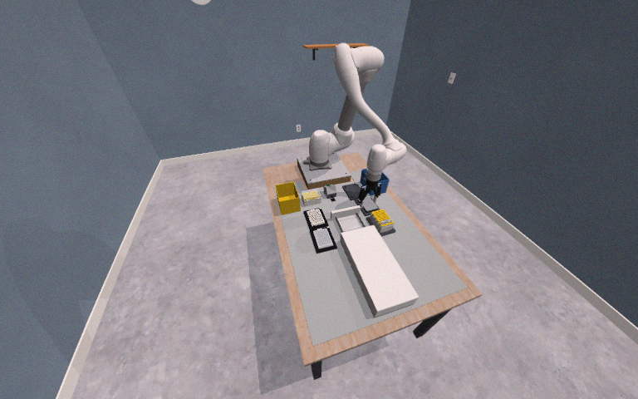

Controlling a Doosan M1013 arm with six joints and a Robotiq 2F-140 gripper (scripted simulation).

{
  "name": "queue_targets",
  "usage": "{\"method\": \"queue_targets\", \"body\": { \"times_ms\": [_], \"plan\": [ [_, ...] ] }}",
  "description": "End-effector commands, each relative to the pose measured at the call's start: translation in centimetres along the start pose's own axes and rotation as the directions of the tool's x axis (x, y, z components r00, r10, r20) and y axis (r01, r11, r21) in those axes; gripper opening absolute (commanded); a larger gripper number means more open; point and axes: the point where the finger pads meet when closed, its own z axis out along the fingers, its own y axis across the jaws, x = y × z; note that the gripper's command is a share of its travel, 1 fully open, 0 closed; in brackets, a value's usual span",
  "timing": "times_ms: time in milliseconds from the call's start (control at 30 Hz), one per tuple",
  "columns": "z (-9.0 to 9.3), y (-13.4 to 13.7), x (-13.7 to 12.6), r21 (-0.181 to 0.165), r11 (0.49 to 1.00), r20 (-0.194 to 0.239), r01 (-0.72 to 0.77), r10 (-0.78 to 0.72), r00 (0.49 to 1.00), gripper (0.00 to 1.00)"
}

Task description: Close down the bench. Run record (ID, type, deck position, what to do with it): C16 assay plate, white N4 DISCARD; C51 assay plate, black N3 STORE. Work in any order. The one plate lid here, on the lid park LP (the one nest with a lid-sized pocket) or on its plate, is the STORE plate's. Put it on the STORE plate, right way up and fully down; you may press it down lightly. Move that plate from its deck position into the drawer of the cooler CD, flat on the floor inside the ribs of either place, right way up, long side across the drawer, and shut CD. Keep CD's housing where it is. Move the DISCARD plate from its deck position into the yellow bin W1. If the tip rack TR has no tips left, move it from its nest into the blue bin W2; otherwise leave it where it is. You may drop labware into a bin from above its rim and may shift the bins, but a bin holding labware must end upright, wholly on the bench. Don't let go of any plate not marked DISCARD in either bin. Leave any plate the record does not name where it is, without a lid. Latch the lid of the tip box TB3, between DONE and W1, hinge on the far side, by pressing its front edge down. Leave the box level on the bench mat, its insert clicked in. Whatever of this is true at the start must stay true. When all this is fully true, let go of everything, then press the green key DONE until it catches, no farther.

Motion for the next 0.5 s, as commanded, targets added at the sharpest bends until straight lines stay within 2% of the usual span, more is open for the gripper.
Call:
{"method": "queue_targets", "body": {
  "times_ms": [0, 467],
  "plan": [
    [-0.01, -0.01, 0.00, 0.000, 1.000, 0.000, 0.000, 0.000, 1.000, 0.62],
    [-0.01, -0.01, 0.00, 0.000, 1.000, 0.000, 0.000, 0.000, 1.000, 0.56]
  ]
}}
